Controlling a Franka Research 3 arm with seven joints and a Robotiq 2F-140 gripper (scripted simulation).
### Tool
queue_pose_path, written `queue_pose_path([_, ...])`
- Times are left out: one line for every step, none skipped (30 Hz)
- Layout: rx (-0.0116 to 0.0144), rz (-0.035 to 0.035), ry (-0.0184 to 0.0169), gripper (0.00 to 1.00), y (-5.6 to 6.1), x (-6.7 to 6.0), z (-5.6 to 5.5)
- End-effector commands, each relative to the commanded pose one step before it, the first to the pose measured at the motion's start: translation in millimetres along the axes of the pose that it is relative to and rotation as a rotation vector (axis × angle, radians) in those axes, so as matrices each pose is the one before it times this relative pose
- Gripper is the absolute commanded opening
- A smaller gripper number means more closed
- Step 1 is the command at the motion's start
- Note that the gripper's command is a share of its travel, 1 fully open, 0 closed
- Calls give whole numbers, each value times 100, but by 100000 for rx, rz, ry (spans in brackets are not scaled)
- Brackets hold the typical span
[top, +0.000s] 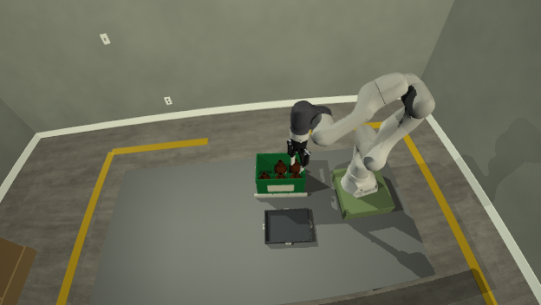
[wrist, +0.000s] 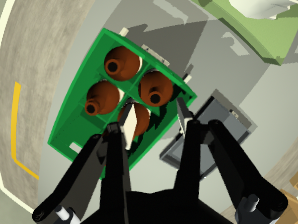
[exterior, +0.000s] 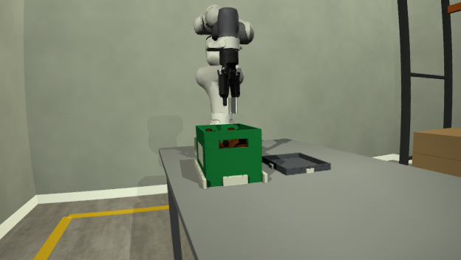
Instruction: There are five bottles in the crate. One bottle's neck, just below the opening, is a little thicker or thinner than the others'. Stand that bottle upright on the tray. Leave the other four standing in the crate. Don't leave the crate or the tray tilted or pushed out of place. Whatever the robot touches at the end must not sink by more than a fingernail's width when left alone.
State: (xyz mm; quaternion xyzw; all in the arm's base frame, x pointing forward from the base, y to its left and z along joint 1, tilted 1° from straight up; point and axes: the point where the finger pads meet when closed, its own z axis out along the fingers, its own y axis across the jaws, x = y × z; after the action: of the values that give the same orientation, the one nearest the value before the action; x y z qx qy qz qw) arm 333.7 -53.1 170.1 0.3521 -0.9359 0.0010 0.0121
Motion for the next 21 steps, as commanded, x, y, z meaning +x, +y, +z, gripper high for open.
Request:
queue_pose_path([312,635,-315,44,-140,-89,436])
queue_pose_path([0,0,0,44,-1,0,127])
queue_pose_path([0,0,0,44,-2,-1,130])
queue_pose_path([0,0,0,44,-2,-1,133])
queue_pose_path([0,0,0,44,-1,-1,135])
queue_pose_path([0,0,0,44,-1,0,136])
queue_pose_path([0,0,0,44,-2,-1,137])
queue_pose_path([0,0,0,44,0,0,0])
queue_pose_path([0,0,0,44,0,0,0])
queue_pose_path([0,0,0,44,-1,-1,137])
queue_pose_path([0,0,0,44,-1,-1,137])
queue_pose_path([0,0,0,44,-1,-1,136])
queue_pose_path([0,0,0,44,-2,-1,134])
queue_pose_path([0,0,0,44,-1,-1,132])
queue_pose_path([0,0,0,44,-1,0,130])
queue_pose_path([0,0,0,44,-2,-1,126])
queue_pose_path([0,0,0,44,-1,-1,122])
queue_pose_path([0,0,0,44,-1,-1,118])
queue_pose_path([0,0,0,44,-1,0,114])
queue_pose_path([0,0,0,44,-1,-1,108])
queue_pose_path([0,0,0,44,-1,-1,103])
